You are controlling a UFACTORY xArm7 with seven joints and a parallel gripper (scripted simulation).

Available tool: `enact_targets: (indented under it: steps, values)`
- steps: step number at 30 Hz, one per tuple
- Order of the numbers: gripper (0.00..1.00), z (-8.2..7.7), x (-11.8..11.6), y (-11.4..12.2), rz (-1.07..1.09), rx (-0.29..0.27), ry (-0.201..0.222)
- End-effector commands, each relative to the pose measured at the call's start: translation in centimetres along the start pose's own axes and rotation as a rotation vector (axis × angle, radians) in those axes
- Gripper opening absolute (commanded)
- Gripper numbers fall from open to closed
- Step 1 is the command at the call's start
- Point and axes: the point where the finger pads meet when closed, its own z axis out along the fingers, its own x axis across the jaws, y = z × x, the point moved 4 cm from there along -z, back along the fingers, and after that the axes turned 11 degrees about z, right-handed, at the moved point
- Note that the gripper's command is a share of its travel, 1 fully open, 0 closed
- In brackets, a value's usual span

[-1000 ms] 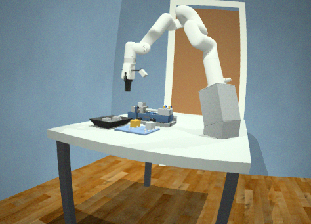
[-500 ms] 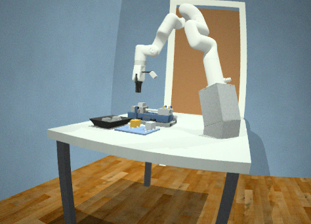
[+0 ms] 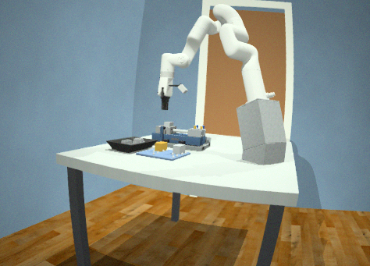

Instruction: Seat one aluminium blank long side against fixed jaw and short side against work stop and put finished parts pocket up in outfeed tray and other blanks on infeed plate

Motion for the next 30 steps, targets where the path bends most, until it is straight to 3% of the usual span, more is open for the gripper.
enact_targets:
  steps: [1, 18, 30]
  values:
    - [0.0, -0.1, 0.0, 0.1, 0.0, -0.004, 0.0]
    - [0.0, -0.1, -0.1, 0.1, -0.02, -0.003, -0.001]
    - [0.0, -0.2, -1.8, -1.0, -0.41, 0.008, -0.011]
